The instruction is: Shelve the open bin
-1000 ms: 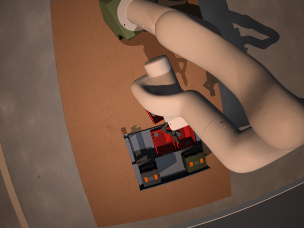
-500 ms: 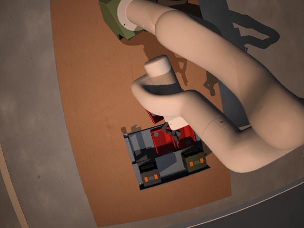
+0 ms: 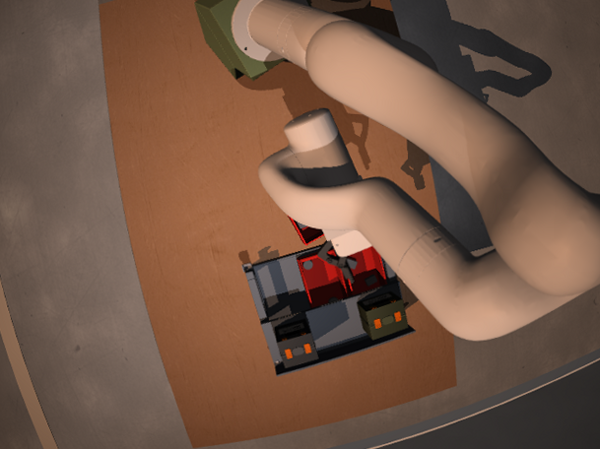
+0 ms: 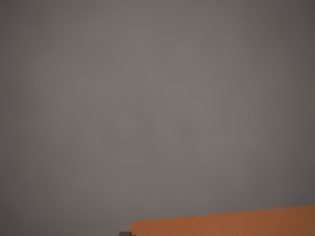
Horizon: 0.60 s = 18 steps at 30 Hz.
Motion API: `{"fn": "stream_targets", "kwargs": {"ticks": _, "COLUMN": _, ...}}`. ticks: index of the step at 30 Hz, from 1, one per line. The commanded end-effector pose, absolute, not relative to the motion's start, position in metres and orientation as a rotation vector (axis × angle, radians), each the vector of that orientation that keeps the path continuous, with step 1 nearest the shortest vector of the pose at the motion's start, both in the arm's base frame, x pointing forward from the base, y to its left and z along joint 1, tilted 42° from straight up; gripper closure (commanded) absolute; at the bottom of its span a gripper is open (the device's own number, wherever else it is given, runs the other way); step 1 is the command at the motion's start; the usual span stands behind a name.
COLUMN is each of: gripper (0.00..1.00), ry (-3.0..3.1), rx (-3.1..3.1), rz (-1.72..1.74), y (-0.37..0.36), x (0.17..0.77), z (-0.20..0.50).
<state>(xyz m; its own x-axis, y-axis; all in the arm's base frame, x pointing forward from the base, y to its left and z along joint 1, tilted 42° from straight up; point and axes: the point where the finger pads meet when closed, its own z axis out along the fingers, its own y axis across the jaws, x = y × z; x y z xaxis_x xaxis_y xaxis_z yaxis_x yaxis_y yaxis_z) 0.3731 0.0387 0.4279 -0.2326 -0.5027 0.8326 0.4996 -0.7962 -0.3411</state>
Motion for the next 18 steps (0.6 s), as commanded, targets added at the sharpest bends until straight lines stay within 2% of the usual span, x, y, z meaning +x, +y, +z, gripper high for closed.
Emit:
{"fn": "stream_targets", "kwargs": {"ticks": 1, "gripper": 0.0, "ry": -0.048, "rx": -1.415, "rz": -2.093, "y": 0.029, "x": 0.369, "z": 0.428}}
{"fn": "stream_targets", "kwargs": {"ticks": 5, "gripper": 0.0, "ry": -0.262, "rx": -1.489, "rz": -2.198, "y": -0.008, "x": 0.355, "z": 0.429}}
{"fn": "stream_targets", "kwargs": {"ticks": 17, "gripper": 0.0, "ry": -0.262, "rx": -1.489, "rz": -2.198, "y": -0.008, "x": 0.355, "z": 0.429}}
{"fn": "stream_targets", "kwargs": {"ticks": 18, "gripper": 0.0, "ry": -0.115, "rx": -1.456, "rz": -2.172, "y": 0.01, "x": 0.362, "z": 0.428}}
